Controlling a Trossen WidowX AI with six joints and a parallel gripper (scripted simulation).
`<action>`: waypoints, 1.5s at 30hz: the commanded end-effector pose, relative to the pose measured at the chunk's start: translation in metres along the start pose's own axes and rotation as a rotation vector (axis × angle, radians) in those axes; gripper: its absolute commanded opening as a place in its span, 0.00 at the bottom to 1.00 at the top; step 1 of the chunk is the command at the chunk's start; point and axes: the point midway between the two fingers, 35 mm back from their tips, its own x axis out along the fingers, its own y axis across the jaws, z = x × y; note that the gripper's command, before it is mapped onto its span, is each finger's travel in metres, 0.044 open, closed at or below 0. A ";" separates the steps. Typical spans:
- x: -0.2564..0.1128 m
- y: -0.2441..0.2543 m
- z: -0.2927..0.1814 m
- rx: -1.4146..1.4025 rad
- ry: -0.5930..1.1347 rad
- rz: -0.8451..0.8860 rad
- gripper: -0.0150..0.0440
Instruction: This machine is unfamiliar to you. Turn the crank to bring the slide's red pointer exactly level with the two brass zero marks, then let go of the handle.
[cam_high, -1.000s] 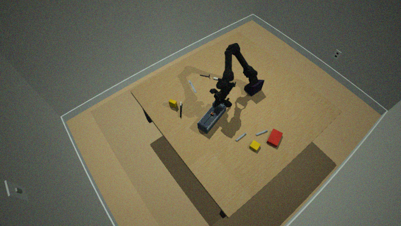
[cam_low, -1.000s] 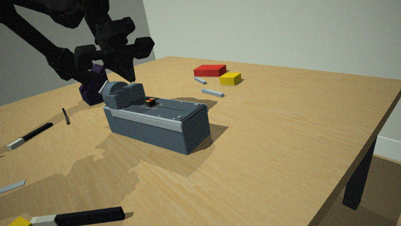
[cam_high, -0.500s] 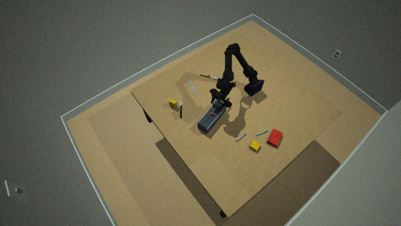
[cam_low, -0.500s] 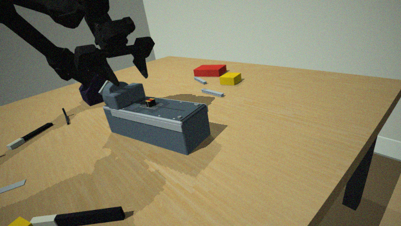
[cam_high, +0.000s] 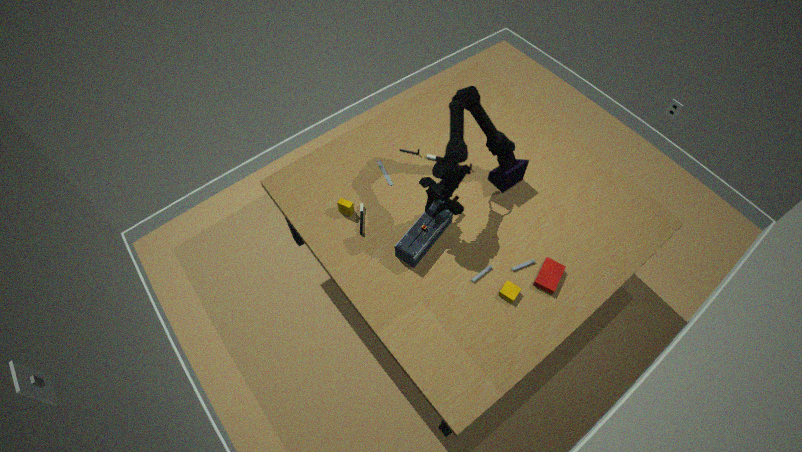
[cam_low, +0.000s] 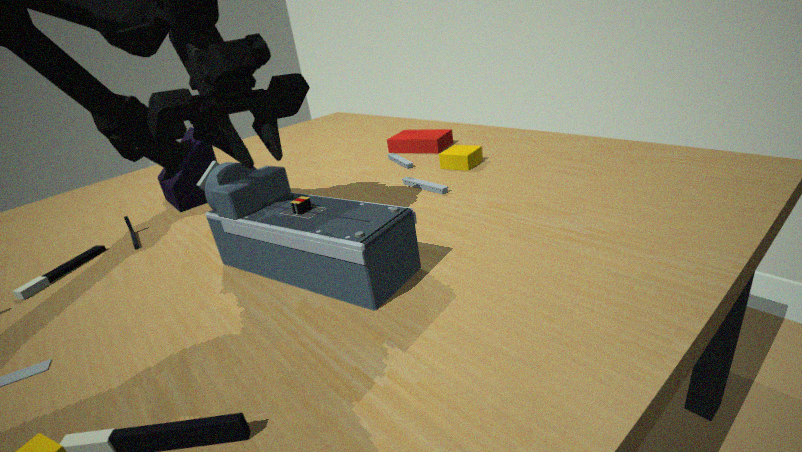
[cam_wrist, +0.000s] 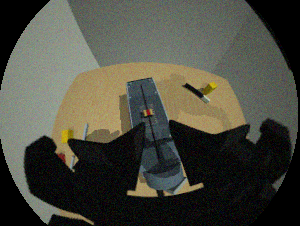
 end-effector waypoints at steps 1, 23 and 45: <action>0.000 0.000 0.000 0.000 0.000 0.001 0.33; 0.000 0.000 0.000 0.000 0.000 0.001 0.25; 0.000 0.000 0.000 0.000 0.000 0.001 0.91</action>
